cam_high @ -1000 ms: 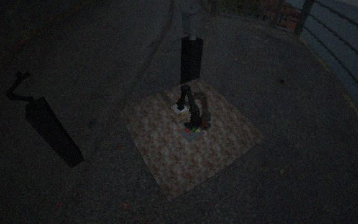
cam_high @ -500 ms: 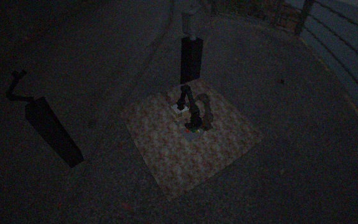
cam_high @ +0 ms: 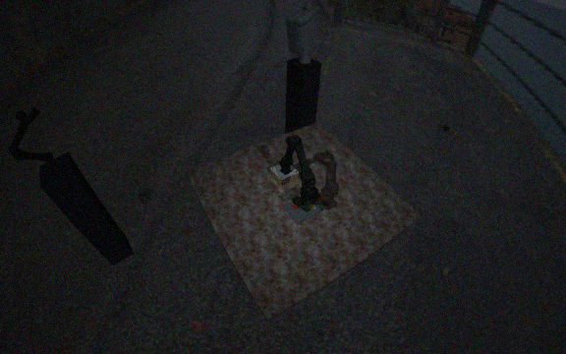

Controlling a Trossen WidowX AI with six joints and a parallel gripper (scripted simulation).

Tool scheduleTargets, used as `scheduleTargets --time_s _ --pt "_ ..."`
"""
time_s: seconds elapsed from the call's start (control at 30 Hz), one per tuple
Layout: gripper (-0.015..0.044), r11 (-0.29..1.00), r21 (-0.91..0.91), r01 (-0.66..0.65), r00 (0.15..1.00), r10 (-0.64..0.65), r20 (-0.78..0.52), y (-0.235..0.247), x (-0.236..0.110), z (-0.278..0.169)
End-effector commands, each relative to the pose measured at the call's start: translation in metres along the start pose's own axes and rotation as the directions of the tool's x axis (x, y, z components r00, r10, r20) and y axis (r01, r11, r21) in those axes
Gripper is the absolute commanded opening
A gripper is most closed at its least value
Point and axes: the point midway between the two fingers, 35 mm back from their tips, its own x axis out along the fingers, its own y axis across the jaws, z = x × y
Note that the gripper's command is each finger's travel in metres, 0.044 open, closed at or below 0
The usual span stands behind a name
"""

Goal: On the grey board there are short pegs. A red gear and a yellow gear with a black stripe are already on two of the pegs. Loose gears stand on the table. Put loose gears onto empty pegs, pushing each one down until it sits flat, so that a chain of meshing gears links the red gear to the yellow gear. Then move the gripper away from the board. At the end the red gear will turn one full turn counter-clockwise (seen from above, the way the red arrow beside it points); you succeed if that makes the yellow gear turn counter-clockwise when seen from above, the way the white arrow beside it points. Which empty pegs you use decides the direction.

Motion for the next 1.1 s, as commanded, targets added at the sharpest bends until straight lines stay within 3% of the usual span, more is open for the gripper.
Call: scheduleTargets --time_s 0.0,0.3,0.57,1.07 --pt "0.0000 0.999 0.046 0.001 1.000 0.000 -0.014 0.000 0.010 -0.003" --pt "0.0000 0.982 0.188 0.003 1.000 0.000 -0.014 0.001 0.023 -0.004" --pt "0.0000 0.976 0.220 0.003 1.000 0.000 -0.014 -0.001 0.012 -0.004" --pt "0.0000 1.000 -0.012 0.000 1.000 0.000 -0.014 0.001 0.009 -0.005"
